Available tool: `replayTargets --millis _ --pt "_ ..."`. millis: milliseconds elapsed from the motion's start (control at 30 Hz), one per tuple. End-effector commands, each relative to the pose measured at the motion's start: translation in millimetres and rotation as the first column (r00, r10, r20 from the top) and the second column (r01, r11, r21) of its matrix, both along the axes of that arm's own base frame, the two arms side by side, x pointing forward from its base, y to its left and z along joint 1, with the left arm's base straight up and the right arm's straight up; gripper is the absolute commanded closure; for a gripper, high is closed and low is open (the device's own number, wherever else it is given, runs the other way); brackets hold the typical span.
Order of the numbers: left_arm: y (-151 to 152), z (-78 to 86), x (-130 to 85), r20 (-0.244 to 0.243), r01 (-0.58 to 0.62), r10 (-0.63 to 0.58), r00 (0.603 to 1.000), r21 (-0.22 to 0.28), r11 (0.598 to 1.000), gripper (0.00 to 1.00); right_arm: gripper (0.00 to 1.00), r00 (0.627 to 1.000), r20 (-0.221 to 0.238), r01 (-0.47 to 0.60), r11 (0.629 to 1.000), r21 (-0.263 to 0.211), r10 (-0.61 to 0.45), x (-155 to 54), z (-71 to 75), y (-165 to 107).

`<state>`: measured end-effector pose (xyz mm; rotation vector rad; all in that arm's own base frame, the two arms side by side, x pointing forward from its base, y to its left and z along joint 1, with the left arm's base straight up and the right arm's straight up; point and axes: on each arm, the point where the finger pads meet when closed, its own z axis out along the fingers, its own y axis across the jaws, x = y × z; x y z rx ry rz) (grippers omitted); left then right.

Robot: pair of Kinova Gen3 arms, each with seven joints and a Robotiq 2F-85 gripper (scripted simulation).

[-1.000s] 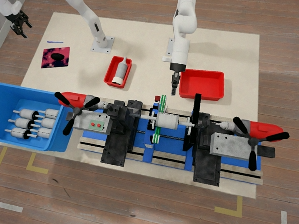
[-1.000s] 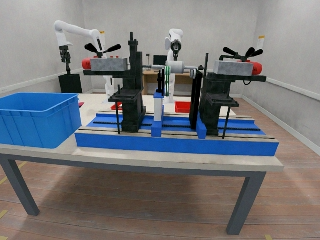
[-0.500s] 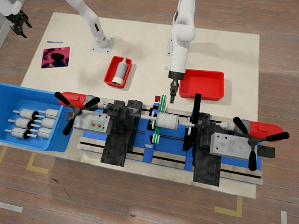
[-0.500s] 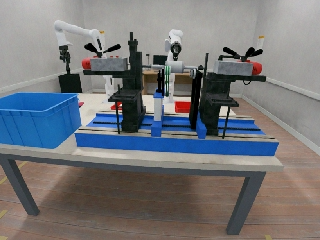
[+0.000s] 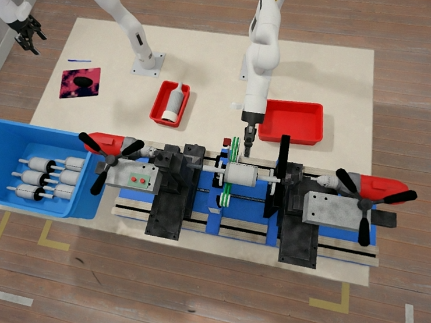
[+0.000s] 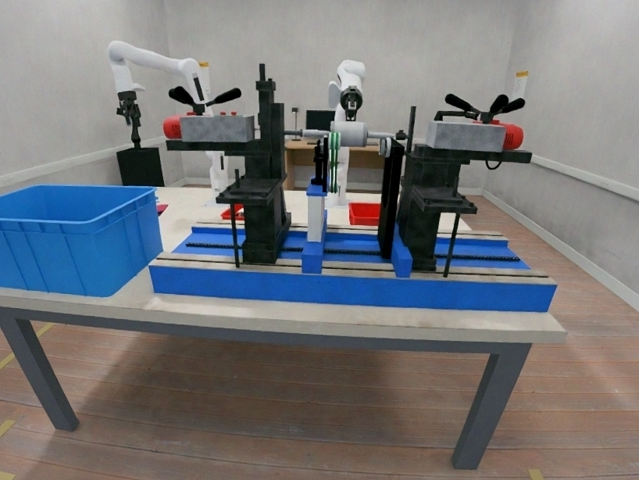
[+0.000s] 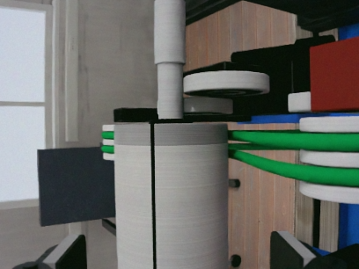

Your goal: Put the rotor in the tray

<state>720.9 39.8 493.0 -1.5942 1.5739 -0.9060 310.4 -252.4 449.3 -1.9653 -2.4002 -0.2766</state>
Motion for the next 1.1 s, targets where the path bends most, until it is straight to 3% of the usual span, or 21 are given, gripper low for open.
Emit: replayTargets --millis 0,1067 --pt "-0.1 1.4 1.3 0.003 0.0 0.0 1.0 0.001 1.0 0.002 0.002 1.0 0.002 0.0 1.0 -0.001 0.0 0.0 0.7 0.0" --pt "-0.1 -0.8 9.1 0.005 0.0 0.0 1.0 0.001 1.0 0.002 0.002 1.0 0.002 0.0 1.0 -0.001 0.0 0.0 0.7 0.0"
